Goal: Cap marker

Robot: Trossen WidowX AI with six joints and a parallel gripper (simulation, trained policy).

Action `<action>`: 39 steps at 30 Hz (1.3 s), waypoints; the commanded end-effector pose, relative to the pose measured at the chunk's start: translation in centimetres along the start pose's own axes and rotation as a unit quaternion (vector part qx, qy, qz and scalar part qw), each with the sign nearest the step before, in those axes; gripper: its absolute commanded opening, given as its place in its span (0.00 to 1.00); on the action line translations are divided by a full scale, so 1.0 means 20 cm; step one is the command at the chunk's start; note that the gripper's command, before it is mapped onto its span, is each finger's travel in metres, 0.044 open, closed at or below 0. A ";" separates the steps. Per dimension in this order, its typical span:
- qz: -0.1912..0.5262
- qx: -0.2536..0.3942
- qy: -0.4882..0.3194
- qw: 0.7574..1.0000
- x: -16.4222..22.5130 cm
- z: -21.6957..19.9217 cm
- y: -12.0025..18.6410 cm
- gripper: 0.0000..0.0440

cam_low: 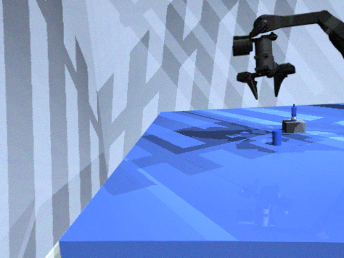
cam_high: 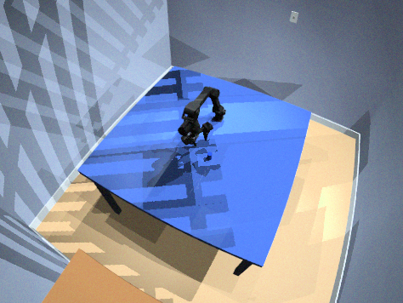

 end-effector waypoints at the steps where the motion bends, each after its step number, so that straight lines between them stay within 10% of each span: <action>1: -0.017 -0.003 0.001 1.000 0.02 0.00 -0.04 0.73; 39: -0.137 -0.042 0.038 0.989 0.17 -0.11 -0.41 0.69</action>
Point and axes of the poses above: the point midway between the two fingers, 35 mm back from their tips, its own y axis back along the fingers, its own z axis across the jaws, x = y × z, the point moved 9 cm from there along y, back along the fingers, and after that the axes turned 15 degrees about -y, right-handed, at the moved point
